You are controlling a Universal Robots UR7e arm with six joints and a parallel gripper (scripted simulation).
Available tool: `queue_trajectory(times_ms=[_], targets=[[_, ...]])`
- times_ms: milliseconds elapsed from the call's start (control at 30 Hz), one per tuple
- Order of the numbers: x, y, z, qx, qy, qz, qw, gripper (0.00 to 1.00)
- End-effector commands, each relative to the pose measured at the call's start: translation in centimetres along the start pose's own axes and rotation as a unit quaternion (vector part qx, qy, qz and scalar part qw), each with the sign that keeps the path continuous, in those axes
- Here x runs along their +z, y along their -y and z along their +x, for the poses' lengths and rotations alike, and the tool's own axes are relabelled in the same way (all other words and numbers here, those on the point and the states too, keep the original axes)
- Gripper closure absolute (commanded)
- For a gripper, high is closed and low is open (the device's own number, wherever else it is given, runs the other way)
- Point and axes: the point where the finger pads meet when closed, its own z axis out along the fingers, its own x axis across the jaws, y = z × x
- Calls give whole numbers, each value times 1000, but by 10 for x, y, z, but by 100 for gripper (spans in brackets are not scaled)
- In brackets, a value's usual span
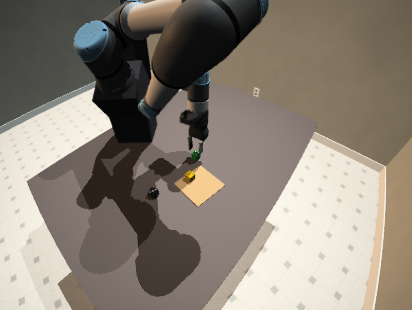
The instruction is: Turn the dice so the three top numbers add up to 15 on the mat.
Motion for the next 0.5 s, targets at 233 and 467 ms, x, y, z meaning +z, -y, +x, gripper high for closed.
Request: queue_trajectory(times_ms=[233,467], targets=[[7,0,0,0,1,0,1000,13],[7,0,0,0,1,0,1000,13]])
